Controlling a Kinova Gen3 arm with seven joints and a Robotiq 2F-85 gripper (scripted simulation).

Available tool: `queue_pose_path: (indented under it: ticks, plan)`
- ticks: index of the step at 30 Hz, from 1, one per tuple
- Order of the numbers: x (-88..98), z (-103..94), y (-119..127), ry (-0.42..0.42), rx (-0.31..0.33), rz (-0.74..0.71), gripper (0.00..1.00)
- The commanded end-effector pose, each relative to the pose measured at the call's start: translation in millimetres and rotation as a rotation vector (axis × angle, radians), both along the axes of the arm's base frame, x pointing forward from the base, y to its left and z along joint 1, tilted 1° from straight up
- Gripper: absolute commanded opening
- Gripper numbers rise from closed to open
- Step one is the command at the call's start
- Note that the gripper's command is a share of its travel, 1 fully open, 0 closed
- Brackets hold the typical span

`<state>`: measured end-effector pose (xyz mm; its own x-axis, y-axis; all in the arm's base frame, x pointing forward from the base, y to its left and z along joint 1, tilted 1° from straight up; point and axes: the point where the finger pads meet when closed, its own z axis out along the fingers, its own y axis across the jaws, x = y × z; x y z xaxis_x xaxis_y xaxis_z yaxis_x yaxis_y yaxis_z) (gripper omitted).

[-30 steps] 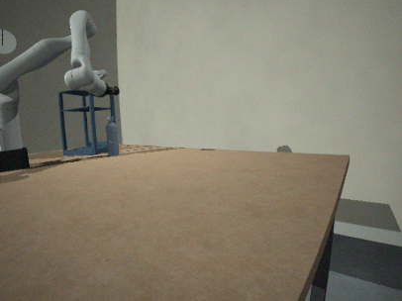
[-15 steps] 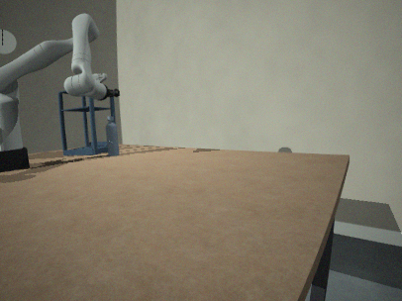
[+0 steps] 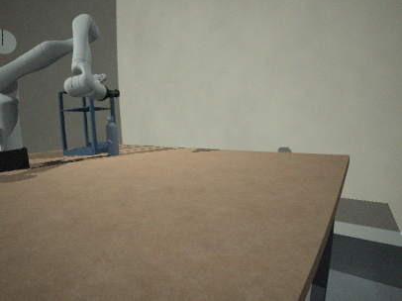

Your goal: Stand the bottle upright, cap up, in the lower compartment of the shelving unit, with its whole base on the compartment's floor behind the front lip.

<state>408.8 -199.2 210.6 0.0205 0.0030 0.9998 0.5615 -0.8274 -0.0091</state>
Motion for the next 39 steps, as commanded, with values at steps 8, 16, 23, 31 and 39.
queue_pose_path:
  ticks: [8,16,23,31,39]
  plan:
    - [-0.2,-5.7,0,0.0,0.001,0.0,0.76]
    - [-0.4,-16.4,0,0.0,0.001,0.0,0.76]
    - [-0.6,-25.6,0,0.0,0.001,0.0,0.76]
    - [-1.0,-43.7,0,0.0,0.001,0.0,0.76]
    - [-1.3,-59.8,0,0.0,0.001,0.0,0.76]
